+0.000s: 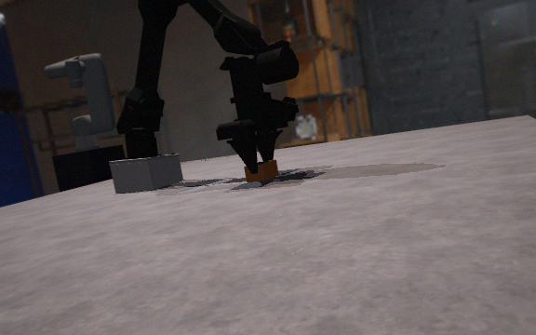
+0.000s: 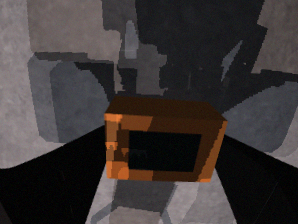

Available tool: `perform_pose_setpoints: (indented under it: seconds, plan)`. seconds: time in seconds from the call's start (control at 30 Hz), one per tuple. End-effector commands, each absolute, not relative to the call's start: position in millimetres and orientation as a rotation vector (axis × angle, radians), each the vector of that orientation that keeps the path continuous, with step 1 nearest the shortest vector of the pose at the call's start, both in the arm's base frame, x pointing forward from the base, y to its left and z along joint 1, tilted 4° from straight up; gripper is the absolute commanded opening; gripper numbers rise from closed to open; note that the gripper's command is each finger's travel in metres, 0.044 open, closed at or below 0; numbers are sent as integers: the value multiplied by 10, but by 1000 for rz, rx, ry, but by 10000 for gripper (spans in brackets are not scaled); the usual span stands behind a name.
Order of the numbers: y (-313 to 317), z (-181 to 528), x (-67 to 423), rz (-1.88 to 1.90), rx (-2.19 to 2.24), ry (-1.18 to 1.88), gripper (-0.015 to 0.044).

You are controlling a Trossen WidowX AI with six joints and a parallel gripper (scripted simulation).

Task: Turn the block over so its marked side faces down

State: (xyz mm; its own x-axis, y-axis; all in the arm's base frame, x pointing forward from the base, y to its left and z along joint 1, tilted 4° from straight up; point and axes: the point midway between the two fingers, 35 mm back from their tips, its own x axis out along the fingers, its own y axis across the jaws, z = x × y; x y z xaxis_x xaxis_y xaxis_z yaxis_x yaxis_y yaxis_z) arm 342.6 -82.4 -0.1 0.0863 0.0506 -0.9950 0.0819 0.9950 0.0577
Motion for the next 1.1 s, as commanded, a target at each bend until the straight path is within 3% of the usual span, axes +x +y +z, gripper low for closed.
perform_pose_setpoints:
  seconds: [0.0,0.07,0.27,1.07]
  plan:
    - [-827,-18,3423,-28,108,1489,156]
    - [-827,-18,3423,-28,108,1489,142]
    - [-842,270,3401,-28,108,1488,0]
    - [-856,171,3425,-46,108,1187,0]
